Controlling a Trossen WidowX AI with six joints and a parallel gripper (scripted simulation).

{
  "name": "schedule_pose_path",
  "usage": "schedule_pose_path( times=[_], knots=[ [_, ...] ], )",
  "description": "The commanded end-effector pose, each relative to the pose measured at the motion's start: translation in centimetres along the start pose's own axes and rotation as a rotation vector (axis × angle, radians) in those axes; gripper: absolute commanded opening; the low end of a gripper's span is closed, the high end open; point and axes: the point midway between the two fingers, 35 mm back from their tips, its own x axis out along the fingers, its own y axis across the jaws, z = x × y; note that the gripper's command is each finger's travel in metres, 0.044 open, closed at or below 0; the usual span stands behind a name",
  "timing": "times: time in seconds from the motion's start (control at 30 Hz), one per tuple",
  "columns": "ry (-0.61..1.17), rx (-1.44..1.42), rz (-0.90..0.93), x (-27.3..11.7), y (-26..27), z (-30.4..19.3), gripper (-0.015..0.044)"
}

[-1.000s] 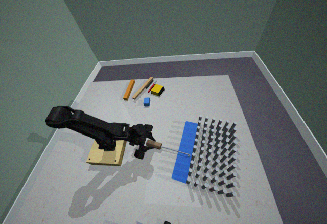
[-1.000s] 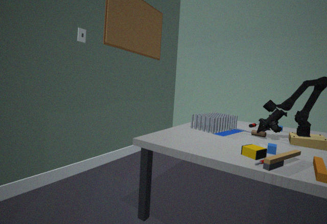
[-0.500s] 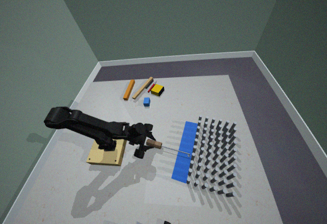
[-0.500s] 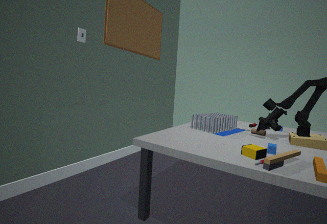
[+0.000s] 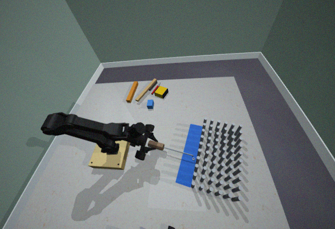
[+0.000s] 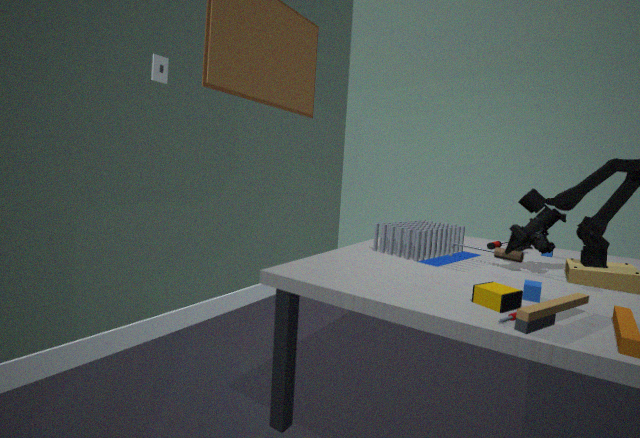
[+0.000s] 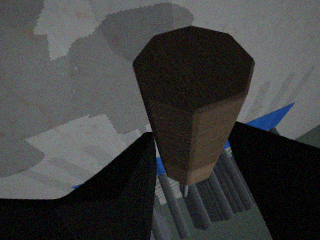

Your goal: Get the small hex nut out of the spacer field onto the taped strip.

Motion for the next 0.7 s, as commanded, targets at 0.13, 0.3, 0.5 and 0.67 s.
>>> schedule_pose_path(
  times=[0.13,0.3,0.5,0.67],
  knots=[
    [-0.008,0.004,0.006,-1.0,0.3,1.9,0.0],
    [-0.008,0.004,0.006,-1.5,0.2,2.2,0.0],
    [-0.007,0.004,0.006,-2.7,-0.6,0.6,0.0],
    [-0.006,0.004,0.005,-4.1,-1.3,-0.9,0.0]
  ],
)
